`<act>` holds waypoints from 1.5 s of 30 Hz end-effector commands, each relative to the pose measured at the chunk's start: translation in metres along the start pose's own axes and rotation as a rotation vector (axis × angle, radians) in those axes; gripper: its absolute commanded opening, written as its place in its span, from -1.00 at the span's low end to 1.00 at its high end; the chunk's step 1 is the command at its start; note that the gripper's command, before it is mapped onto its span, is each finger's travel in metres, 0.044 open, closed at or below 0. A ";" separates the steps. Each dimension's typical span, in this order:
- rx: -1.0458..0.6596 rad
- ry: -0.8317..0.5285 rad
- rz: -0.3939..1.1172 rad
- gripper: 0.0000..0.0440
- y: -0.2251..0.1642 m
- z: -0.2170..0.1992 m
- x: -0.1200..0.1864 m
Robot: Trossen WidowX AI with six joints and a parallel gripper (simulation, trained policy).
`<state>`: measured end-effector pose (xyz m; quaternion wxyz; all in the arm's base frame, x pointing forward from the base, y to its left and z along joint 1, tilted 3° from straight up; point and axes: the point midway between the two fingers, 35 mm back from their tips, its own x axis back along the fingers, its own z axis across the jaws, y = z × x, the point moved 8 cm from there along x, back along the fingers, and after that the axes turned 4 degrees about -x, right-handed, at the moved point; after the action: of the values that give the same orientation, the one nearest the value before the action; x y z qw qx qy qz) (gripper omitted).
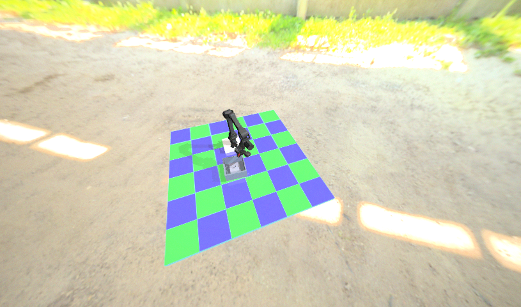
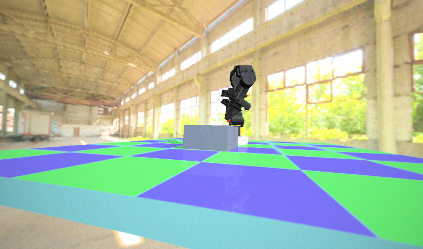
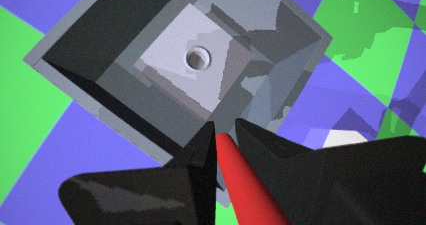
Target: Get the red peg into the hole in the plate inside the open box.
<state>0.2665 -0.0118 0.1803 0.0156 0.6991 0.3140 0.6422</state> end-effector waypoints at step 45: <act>0.191 0.209 0.177 1.00 0.096 0.040 -0.083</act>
<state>0.3347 -0.1111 0.1339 -0.1319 0.6612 0.3105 0.6701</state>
